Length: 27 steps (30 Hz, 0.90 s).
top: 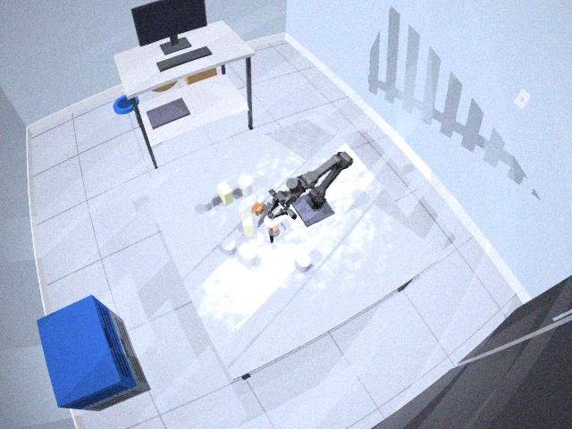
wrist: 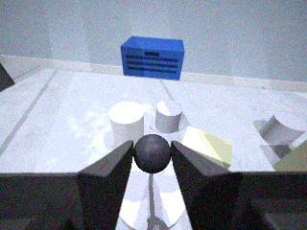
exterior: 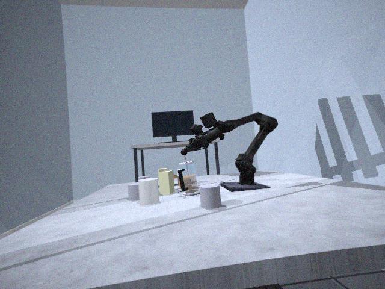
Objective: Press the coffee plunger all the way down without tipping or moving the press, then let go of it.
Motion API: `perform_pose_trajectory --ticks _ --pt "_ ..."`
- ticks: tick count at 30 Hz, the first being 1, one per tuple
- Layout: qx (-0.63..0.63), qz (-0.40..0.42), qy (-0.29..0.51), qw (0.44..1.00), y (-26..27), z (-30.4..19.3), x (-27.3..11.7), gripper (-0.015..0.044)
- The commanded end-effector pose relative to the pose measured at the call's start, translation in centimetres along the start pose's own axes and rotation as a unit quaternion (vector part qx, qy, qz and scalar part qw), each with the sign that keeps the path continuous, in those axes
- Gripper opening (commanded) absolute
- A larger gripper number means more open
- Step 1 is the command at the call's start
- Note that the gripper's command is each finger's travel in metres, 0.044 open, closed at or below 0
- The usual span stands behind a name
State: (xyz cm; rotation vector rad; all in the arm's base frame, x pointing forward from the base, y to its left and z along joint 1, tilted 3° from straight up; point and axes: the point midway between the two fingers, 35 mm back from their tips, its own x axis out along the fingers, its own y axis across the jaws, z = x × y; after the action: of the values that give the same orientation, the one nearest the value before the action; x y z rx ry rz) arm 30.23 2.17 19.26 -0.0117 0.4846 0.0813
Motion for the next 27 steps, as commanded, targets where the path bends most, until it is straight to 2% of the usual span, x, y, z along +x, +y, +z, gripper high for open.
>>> perform_pose_trajectory --ticks 1,27 --pt "0.004 0.0 0.037 0.999 0.0 -2.05 0.93 0.0125" --pt "0.004 0.0 0.036 0.999 0.0 -1.7 1.21 0.0125"
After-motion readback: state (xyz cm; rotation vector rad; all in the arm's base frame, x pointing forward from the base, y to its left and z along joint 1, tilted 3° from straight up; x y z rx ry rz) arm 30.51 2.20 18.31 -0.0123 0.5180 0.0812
